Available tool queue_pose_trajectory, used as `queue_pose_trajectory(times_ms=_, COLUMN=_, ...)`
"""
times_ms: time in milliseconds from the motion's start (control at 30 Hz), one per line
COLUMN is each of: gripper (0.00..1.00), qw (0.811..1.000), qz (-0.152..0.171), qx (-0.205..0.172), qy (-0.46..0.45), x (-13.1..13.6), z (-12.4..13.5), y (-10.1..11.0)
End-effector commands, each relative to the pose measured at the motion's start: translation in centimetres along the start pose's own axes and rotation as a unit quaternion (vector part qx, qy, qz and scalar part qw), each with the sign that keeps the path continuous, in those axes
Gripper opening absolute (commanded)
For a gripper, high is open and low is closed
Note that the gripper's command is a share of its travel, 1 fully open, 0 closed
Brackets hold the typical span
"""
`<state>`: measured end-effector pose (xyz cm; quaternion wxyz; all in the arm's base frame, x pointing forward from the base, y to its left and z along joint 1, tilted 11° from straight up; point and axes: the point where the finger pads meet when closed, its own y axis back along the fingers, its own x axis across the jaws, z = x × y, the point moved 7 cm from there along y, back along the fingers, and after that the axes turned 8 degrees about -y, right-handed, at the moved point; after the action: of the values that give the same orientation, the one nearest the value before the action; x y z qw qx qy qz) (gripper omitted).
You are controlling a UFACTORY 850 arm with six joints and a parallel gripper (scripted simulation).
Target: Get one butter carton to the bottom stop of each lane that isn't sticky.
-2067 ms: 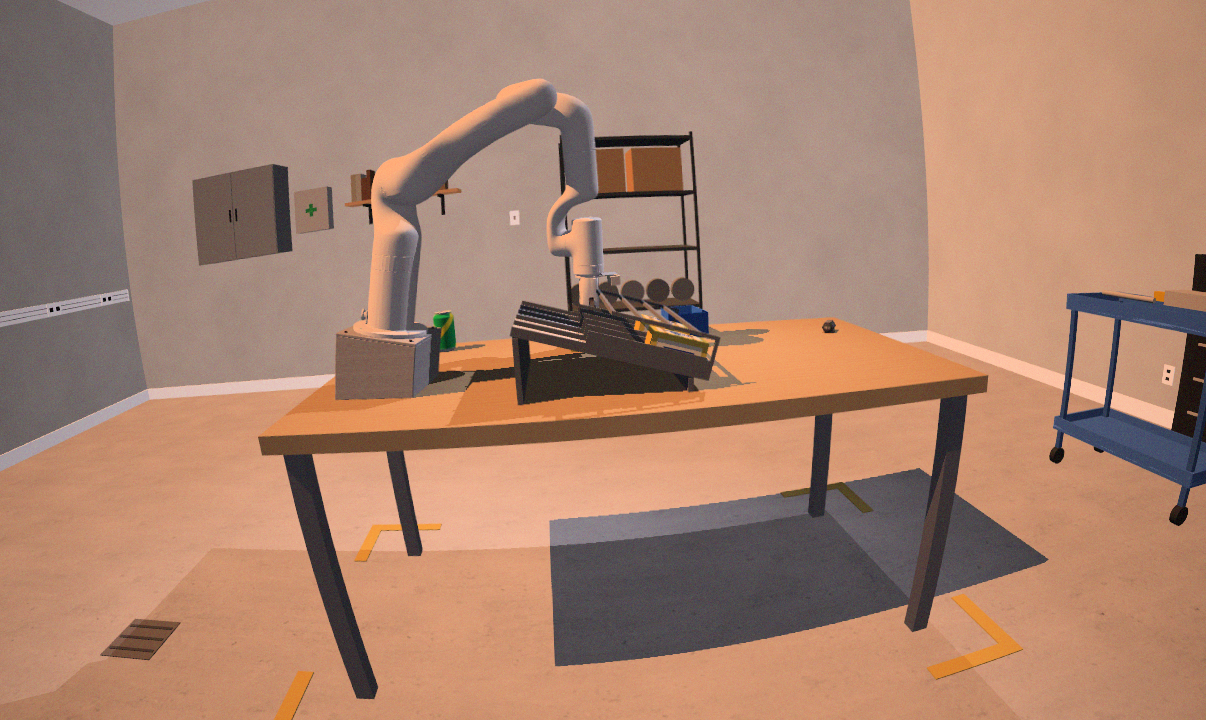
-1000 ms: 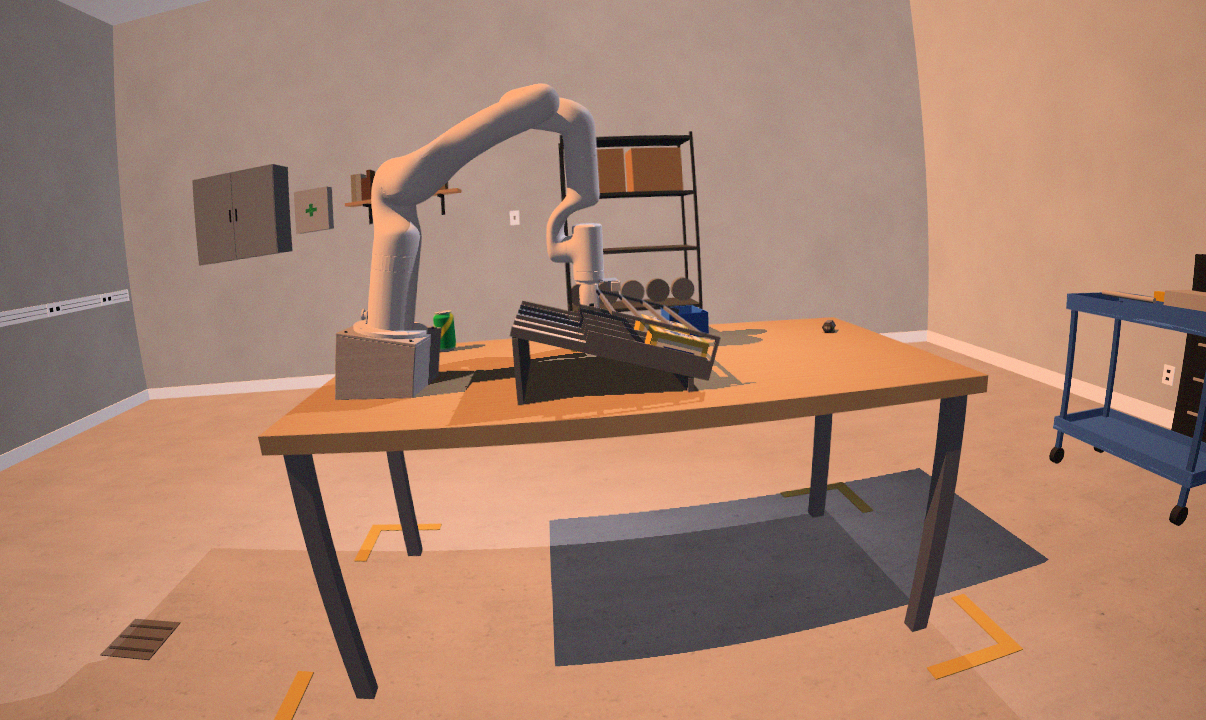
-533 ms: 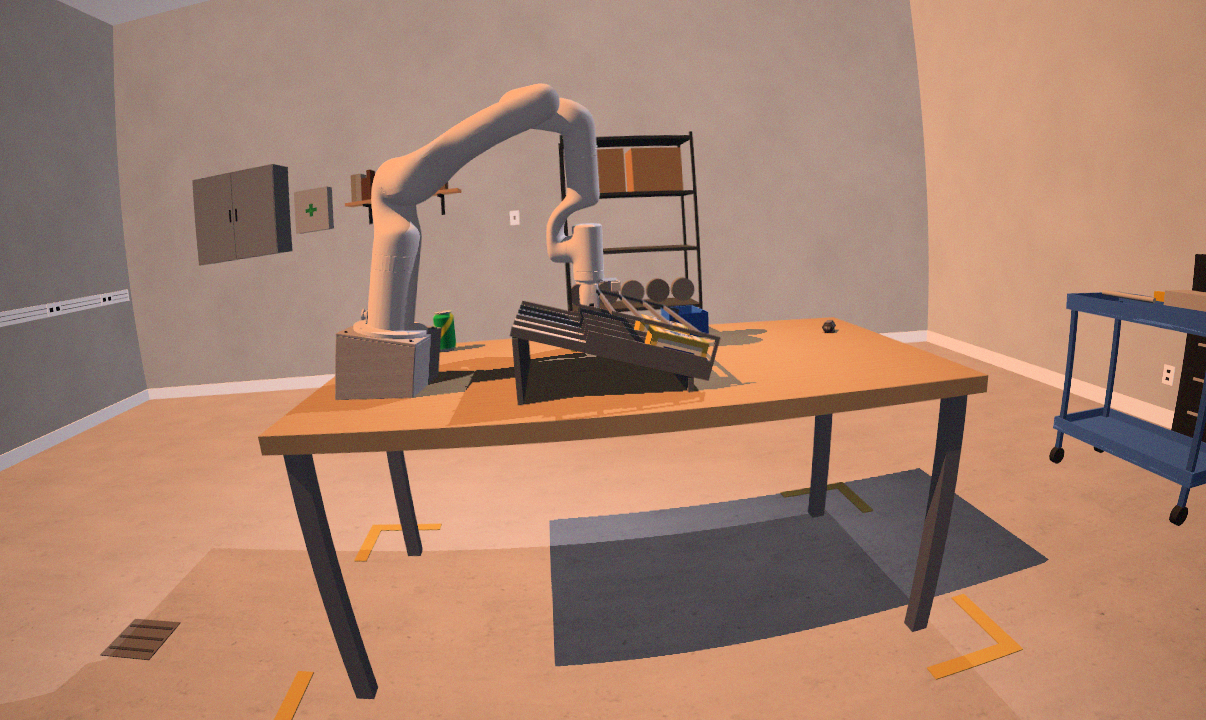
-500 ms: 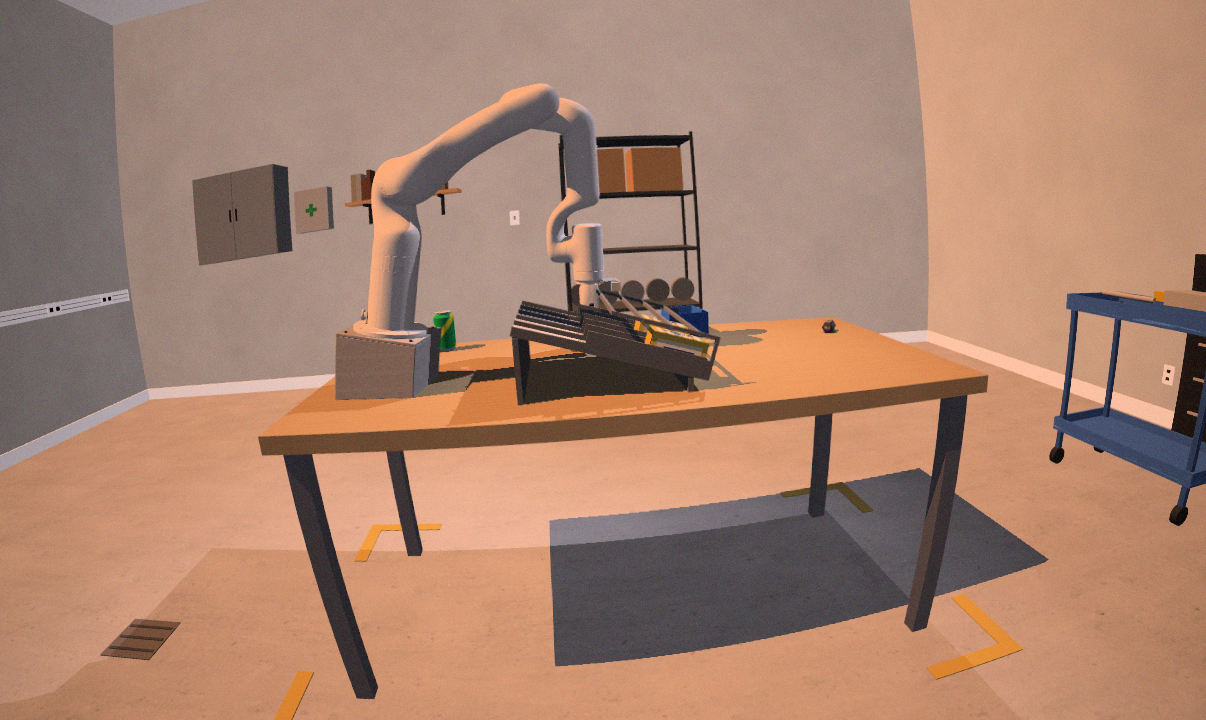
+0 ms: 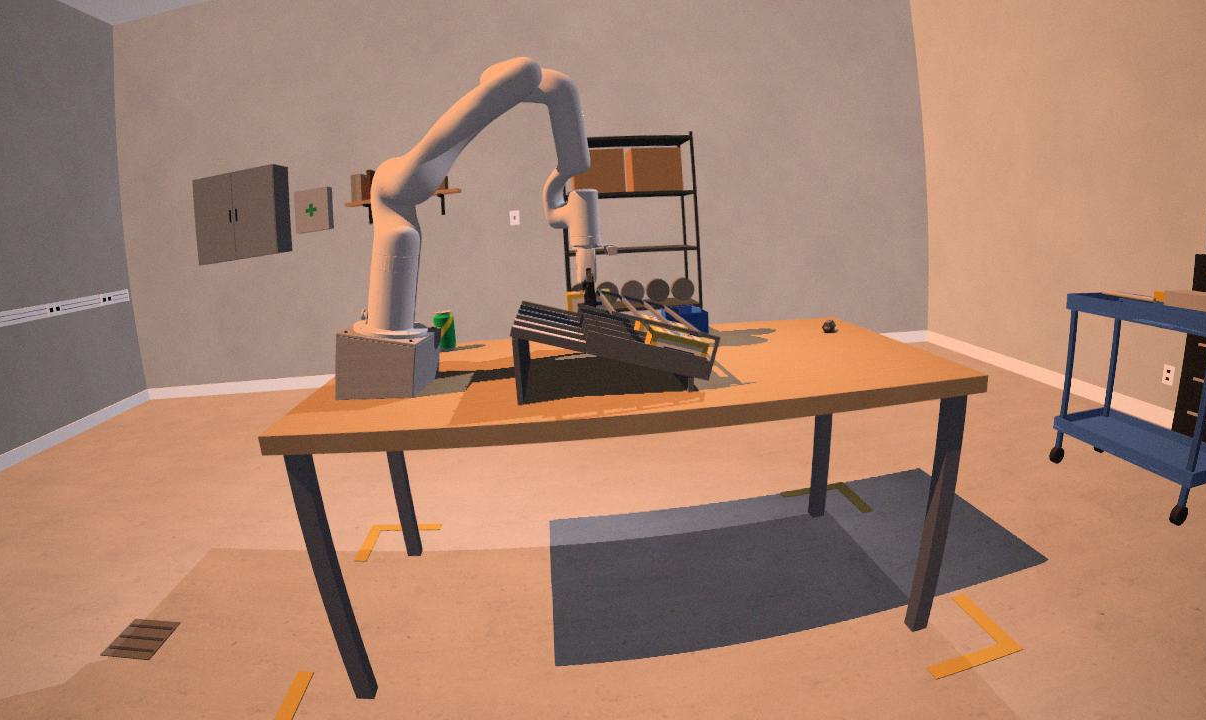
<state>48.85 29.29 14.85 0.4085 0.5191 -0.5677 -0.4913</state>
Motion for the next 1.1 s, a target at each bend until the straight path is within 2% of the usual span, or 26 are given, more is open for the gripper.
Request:
queue_pose_trajectory(times_ms=0, gripper=0.0, qw=1.0, qz=-0.002, qx=-0.008, qy=0.001, x=0.0, z=-0.2, y=0.3)
queue_pose_trajectory(times_ms=33, gripper=0.0, qw=1.0, qz=-0.002, qx=-0.008, qy=0.001, x=0.0, z=-0.2, y=0.3)
queue_pose_trajectory(times_ms=67, gripper=0.0, qw=1.0, qz=0.02, qx=0.002, qy=-0.013, x=-0.5, z=-0.1, y=7.2)
queue_pose_trajectory(times_ms=167, gripper=0.0, qw=1.0, qz=0.02, qx=0.002, qy=-0.013, x=-0.5, z=0.0, y=7.9)
queue_pose_trajectory(times_ms=367, gripper=0.0, qw=1.0, qz=0.02, qx=0.002, qy=-0.013, x=-1.0, z=0.0, y=15.9)
queue_pose_trajectory(times_ms=400, gripper=0.0, qw=1.0, qz=0.02, qx=0.002, qy=-0.013, x=-1.0, z=0.0, y=16.5)
queue_pose_trajectory(times_ms=600, gripper=0.0, qw=1.0, qz=0.02, qx=0.002, qy=-0.013, x=-1.0, z=0.0, y=16.5)
queue_pose_trajectory(times_ms=633, gripper=0.0, qw=1.0, qz=0.018, qx=0.004, qy=-0.013, x=5.7, z=1.5, y=16.4)
queue_pose_trajectory(times_ms=733, gripper=0.0, qw=1.0, qz=0.018, qx=0.004, qy=-0.013, x=6.4, z=1.7, y=16.5)
queue_pose_trajectory(times_ms=1033, gripper=0.0, qw=1.0, qz=0.018, qx=0.004, qy=-0.013, x=18.0, z=4.3, y=17.0)
queue_pose_trajectory(times_ms=1067, gripper=0.0, qw=1.0, qz=0.018, qx=0.004, qy=-0.013, x=18.3, z=4.3, y=17.1)
